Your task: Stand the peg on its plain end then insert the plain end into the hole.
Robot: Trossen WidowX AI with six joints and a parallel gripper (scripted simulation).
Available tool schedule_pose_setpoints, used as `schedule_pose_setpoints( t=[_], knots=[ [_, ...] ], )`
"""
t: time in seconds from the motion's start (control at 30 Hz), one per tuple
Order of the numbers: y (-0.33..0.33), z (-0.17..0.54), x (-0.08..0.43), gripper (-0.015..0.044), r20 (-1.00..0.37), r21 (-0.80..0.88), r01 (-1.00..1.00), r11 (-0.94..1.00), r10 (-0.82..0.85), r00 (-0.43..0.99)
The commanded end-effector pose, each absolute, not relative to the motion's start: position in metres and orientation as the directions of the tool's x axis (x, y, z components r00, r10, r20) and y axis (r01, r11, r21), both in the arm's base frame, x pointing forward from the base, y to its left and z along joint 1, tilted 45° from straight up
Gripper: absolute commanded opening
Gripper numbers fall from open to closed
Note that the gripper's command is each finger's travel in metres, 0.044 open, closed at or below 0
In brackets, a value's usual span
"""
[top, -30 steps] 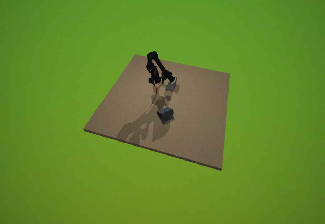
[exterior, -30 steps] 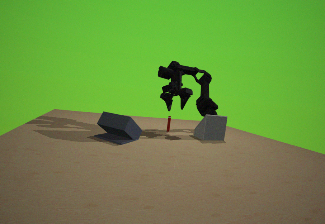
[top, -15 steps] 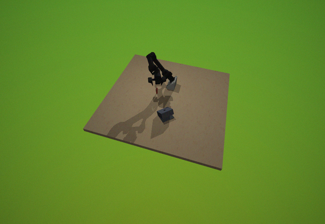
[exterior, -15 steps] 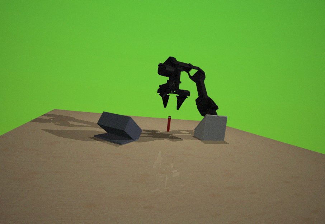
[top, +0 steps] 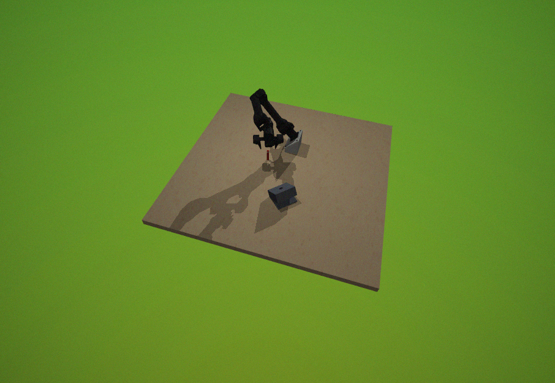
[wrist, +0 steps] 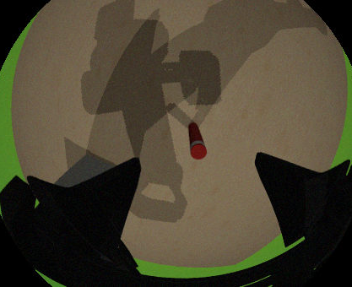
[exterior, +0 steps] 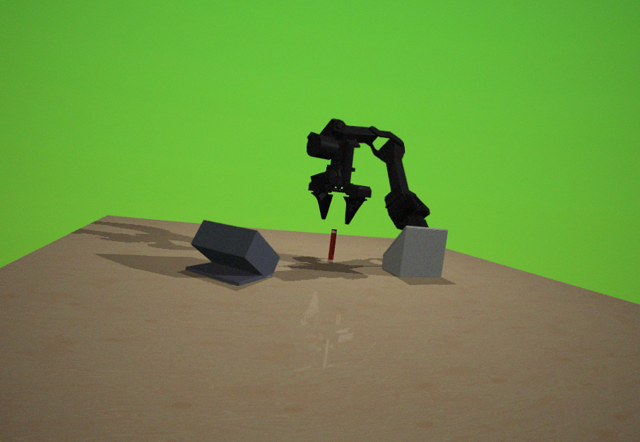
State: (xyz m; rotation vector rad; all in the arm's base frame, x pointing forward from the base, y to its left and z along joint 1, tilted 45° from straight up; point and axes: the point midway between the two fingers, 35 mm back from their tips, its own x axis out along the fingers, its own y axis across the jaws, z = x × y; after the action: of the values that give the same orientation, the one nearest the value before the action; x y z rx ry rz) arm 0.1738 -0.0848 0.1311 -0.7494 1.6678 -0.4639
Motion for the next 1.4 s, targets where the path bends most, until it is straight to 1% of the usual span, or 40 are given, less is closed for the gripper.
schedule_pose_setpoints(
  t=[0.0,1.23,1.37],
  knots=[
    [-0.090,0.126,0.172,0.0440,-0.711,-0.664,-0.225,0.713,-0.696,-0.104],
    [-0.129,0.088,0.165,0.0440,-0.707,-0.668,-0.225,0.709,-0.699,-0.104],
    [-0.127,0.090,0.167,0.0335,-0.711,-0.665,-0.223,0.713,-0.696,-0.104]
  ],
)
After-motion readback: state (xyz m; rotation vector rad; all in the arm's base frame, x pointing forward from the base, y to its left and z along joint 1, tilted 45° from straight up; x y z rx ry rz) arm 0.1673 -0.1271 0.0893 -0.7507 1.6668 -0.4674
